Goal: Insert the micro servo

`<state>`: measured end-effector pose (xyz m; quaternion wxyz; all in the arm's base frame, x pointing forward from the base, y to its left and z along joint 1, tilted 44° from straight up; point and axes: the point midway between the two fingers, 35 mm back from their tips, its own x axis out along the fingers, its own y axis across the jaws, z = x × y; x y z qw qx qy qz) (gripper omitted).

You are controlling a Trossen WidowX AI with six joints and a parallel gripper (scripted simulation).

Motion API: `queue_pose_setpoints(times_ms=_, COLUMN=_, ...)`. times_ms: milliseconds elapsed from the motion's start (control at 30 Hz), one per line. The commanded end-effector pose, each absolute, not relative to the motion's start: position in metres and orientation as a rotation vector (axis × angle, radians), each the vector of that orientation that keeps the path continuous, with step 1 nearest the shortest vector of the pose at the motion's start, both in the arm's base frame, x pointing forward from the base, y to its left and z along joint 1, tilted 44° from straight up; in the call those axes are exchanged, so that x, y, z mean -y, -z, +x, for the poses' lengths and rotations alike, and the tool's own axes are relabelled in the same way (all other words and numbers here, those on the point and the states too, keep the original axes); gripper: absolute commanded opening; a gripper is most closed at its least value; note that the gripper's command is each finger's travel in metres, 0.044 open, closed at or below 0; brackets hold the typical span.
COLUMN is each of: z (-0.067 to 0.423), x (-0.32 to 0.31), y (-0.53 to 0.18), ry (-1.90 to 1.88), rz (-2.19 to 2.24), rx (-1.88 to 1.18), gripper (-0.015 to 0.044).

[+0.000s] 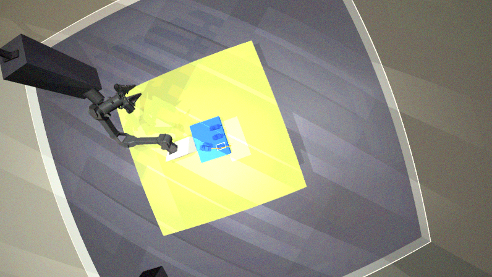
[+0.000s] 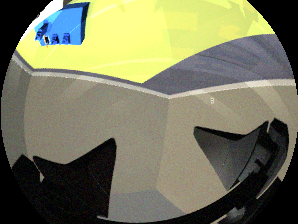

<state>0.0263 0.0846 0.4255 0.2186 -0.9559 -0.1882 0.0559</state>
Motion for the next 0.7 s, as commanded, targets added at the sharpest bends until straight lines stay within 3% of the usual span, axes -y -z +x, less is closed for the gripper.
queue_pose_setpoints(times_ms=0, z=0.027, x=-0.085, y=-0.426, ry=-0.157, rz=-2.644, rx=0.520, gripper=0.0374)
queue_pose_setpoints(times_ms=467, z=0.073, x=-0.068, y=-0.419, ry=-0.310, rz=-2.438, rx=0.363, gripper=0.0006)
queue_pose_setpoints(times_ms=667, z=0.102, x=-0.059, y=-0.413, ry=-0.402, rz=-2.298, rx=0.277, gripper=0.0000)
